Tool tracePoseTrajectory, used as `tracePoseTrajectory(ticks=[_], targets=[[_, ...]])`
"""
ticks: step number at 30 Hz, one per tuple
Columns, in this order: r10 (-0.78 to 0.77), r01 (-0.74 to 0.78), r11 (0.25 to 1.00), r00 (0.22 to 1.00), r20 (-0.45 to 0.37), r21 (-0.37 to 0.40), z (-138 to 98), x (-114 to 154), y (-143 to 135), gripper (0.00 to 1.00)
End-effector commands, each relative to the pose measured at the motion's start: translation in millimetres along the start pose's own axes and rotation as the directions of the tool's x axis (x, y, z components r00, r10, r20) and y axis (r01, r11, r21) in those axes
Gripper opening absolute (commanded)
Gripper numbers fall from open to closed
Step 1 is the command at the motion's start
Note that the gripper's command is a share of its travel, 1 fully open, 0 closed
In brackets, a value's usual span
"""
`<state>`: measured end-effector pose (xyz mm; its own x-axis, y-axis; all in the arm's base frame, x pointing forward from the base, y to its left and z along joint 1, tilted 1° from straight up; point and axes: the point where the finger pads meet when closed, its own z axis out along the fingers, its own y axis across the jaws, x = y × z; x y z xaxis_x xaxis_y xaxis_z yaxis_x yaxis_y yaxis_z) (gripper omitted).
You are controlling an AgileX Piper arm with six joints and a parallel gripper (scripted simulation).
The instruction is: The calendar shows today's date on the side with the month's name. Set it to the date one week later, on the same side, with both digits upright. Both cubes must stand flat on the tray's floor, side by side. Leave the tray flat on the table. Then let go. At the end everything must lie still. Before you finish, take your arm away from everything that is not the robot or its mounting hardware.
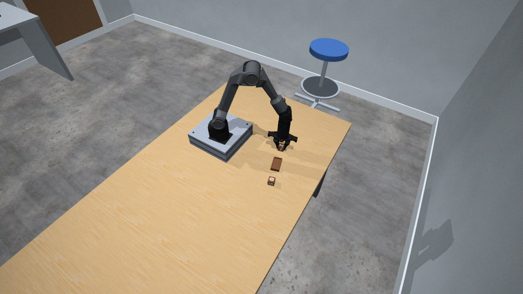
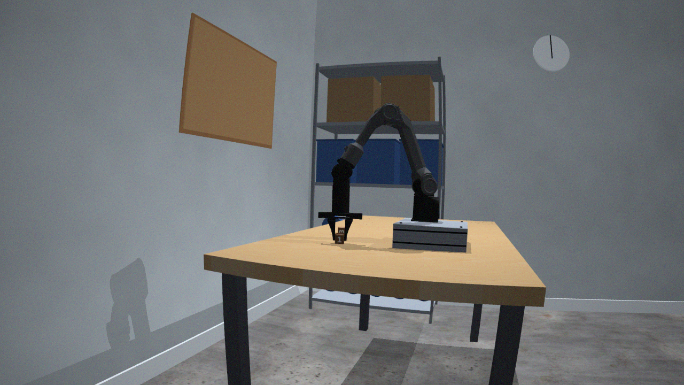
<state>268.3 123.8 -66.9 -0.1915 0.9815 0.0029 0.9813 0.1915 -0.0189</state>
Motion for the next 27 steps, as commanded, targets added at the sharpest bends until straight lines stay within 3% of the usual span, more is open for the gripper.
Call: tracePoseTrajectory(ticks=[1, 8, 10, 11, 27], targets=[[-0.002, 0.002, 1.000, 1.000, 0.000, 0.001, 0.4, 0.3, -0.5, 0.40], [-0.002, 0.002, 1.000, 1.000, 0.000, 0.001, 0.4, 0.3, -0.5, 0.56], [-0.002, 0.002, 1.000, 1.000, 0.000, 0.001, 0.4, 0.3, -0.5, 0.56], [-0.002, 0.002, 1.000, 1.000, 0.000, 0.001, 0.4, 0.3, -0.5, 0.61], [-0.002, 0.002, 1.000, 1.000, -0.001, -0.004, -6.6, 0.6, 0.9, 0.61]])
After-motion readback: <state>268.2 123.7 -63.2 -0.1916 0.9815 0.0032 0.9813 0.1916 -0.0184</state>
